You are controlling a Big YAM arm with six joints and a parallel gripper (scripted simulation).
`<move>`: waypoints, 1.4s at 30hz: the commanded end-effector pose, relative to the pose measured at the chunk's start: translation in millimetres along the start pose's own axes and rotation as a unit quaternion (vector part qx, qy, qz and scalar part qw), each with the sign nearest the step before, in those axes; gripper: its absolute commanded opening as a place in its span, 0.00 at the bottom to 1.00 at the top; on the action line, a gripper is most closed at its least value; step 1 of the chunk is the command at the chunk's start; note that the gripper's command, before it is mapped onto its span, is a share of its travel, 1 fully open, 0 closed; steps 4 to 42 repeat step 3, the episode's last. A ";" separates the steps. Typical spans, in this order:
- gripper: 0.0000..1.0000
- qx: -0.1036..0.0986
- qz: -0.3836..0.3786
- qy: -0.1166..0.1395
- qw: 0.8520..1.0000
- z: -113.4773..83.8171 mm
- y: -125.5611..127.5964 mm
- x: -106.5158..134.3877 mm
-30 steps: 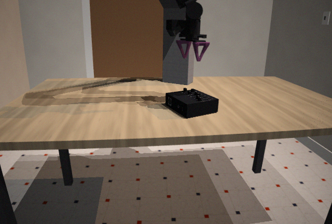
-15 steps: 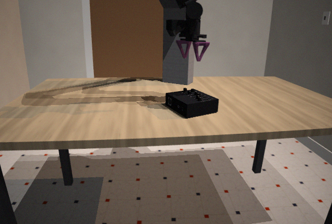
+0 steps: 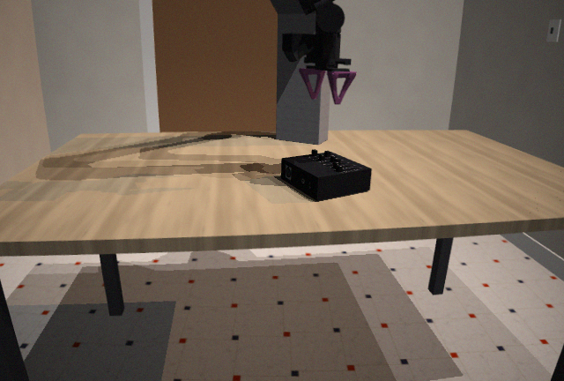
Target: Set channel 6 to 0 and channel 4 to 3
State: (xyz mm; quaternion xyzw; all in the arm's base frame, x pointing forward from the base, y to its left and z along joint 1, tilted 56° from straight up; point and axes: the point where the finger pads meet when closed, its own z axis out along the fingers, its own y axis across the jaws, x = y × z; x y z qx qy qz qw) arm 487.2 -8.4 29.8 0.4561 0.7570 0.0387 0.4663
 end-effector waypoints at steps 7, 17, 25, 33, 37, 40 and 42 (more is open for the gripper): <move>1.00 0.012 0.000 0.005 1.000 -3.0 -15.0 5.7; 1.00 0.012 0.000 0.005 1.000 -3.0 -15.0 5.7; 1.00 0.012 0.000 0.005 1.000 -3.0 -15.0 5.7; 1.00 0.012 0.000 0.005 1.000 -3.0 -15.0 5.7; 1.00 0.012 0.000 0.005 1.000 -3.0 -15.0 5.7; 1.00 0.012 0.000 0.005 1.000 -3.0 -15.0 5.7; 1.00 0.012 0.000 0.005 1.000 -3.0 -15.0 5.7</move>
